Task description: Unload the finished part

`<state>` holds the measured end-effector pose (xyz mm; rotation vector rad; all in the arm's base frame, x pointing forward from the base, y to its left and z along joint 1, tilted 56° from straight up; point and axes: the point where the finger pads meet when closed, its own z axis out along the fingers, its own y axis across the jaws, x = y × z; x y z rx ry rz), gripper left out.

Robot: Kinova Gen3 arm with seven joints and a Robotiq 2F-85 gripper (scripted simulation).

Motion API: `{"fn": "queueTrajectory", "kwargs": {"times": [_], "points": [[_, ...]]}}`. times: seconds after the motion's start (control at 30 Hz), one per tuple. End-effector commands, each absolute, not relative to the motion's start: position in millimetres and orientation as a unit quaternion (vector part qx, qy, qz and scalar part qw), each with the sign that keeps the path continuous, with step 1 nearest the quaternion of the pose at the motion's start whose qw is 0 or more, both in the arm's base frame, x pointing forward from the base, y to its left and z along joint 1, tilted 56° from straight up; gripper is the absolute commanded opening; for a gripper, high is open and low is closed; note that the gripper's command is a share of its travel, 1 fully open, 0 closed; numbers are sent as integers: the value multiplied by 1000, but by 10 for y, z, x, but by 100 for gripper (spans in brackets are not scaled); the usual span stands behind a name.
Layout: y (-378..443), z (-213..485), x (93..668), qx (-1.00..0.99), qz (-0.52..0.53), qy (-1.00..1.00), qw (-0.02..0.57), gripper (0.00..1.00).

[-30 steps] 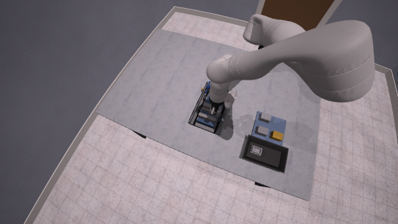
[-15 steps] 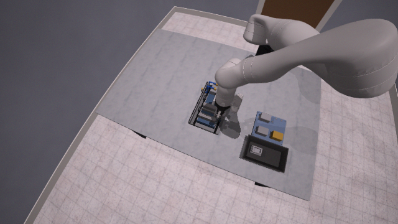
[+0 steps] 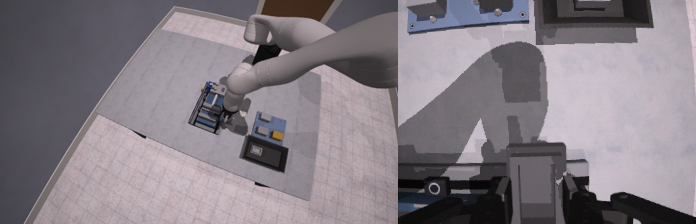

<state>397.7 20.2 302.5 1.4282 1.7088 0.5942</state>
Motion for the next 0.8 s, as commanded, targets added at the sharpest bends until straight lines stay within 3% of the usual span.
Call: {"fn": "queueTrajectory", "kwargs": {"times": [0.0,0.77], "points": [[318,3025,3987,558,233,683,409,0],[985,2947,4045,557,233,684,410,0]]}}
